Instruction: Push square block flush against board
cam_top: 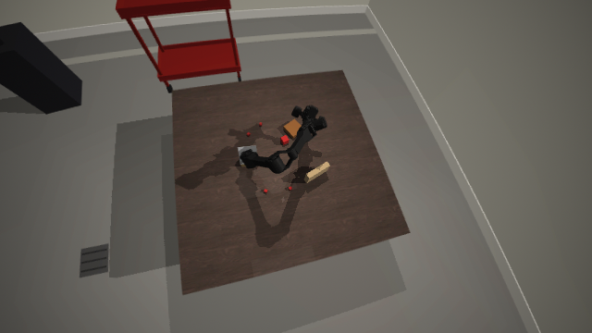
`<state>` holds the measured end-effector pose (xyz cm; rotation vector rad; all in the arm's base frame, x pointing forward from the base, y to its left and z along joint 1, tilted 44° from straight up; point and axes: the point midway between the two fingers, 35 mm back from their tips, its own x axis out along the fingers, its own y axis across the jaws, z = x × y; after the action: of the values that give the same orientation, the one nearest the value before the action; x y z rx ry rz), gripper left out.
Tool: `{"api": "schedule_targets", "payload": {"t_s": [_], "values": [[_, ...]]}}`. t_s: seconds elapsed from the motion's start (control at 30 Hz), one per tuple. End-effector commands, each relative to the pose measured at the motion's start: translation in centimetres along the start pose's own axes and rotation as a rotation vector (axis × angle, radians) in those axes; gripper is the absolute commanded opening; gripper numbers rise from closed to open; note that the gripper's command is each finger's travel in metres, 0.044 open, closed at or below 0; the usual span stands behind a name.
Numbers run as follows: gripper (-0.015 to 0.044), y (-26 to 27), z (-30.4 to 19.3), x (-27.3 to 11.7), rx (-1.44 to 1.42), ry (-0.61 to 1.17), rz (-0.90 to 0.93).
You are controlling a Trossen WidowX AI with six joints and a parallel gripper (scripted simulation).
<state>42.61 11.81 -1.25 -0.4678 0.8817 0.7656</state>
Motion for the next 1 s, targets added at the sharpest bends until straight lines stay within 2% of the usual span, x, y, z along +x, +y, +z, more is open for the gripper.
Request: {"api": "schedule_targets", "payload": {"t_s": [0.0,0.97], "values": [[0.0,-2.0,-0.5,-0.7,0.141,0.062,-0.053],[0.0,-11.4,-4.9,-9.4,0.973,0.349,-0.503]]}}
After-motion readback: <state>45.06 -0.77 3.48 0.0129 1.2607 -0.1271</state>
